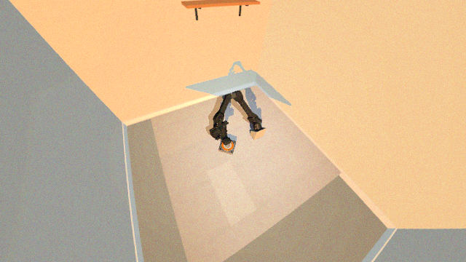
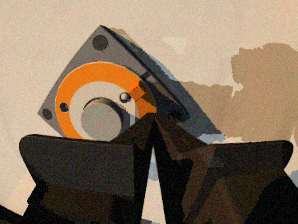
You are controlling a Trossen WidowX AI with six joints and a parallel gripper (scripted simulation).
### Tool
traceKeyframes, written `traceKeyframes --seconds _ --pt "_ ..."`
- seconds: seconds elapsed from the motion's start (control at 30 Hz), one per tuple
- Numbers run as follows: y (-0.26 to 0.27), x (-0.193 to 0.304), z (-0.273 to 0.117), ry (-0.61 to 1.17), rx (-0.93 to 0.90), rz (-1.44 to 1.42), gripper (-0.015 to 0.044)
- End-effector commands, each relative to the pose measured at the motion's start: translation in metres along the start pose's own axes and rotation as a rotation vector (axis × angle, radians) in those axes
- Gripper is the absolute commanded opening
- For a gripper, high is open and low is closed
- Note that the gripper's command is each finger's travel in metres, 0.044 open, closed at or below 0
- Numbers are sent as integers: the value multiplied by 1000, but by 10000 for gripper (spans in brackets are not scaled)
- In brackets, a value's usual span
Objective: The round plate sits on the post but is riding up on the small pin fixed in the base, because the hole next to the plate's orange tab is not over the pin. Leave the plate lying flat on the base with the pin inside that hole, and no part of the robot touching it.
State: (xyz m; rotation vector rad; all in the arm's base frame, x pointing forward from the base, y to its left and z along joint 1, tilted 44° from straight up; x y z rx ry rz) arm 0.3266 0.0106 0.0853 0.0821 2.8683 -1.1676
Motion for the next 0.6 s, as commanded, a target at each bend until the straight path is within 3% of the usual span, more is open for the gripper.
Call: traceKeyframes --seconds 0.0,0.57 --pt "-1 1 -17 -8 -8 7 0" --pt "0 0 -8 -7 -2 0 0"
Point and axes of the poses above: the point midway between the two fingers, 35 mm back from their tips, its own z axis out along the fingers, its own y axis across the jaws, x = y × z, the point moved 5 cm from there along -z, back along the fingers, and after that the axes turned 5 degrees about z, right-handed, at the moved point
